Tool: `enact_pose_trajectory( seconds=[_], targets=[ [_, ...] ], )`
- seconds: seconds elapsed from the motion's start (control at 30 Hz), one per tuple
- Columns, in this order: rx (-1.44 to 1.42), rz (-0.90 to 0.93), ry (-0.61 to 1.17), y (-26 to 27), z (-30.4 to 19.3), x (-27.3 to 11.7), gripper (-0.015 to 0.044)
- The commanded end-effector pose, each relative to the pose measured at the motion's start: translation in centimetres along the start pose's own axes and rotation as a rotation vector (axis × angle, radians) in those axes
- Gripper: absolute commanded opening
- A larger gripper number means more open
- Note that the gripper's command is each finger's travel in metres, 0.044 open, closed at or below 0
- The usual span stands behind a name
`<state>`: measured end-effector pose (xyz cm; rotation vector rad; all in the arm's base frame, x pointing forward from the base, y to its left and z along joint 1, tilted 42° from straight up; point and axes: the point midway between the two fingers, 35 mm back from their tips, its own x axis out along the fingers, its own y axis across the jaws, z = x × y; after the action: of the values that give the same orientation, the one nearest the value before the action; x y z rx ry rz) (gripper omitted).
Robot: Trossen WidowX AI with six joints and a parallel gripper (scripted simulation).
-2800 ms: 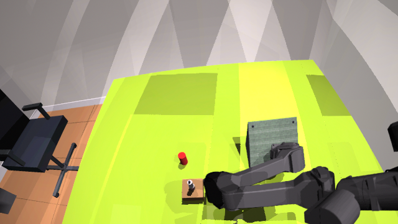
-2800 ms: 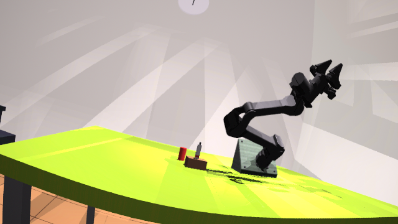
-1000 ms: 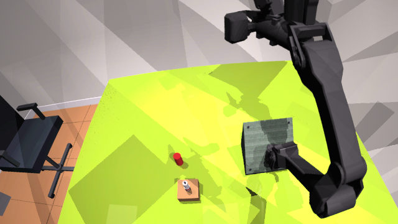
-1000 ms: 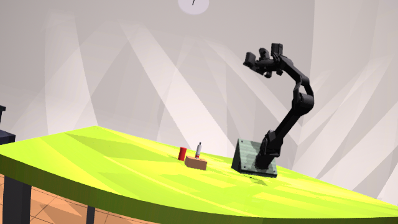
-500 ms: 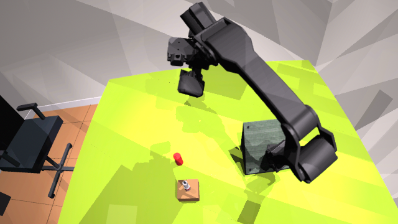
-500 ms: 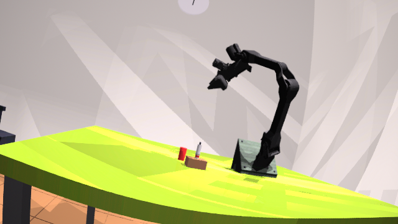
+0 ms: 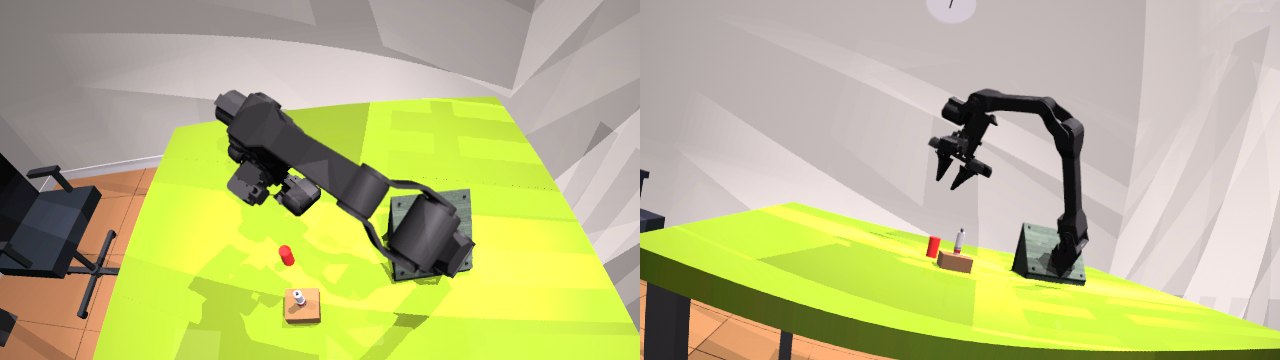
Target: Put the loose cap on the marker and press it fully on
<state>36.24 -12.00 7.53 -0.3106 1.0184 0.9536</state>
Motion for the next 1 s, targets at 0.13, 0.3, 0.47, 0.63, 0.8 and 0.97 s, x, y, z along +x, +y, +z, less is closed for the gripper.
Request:
enact_pose_trajectory(
  seconds=[0.13,0.3,0.47,0.63,0.8,0.97],
  targets=[
    [-0.398,0.297,-0.036,3.6,3.6,6.2,0.0243],
    [-0.398,0.297,-0.036,4.0,3.6,6.1,0.0243],
    [-0.398,0.297,-0.037,4.5,3.6,7.7,0.0243],
    [-0.398,0.297,-0.038,5.1,3.6,9.4,0.0243],
    [-0.398,0.297,-0.038,5.6,3.5,10.5,0.0243],
    [-0.398,0.297,-0.038,5.8,3.5,10.9,0.0243]
  ],
)
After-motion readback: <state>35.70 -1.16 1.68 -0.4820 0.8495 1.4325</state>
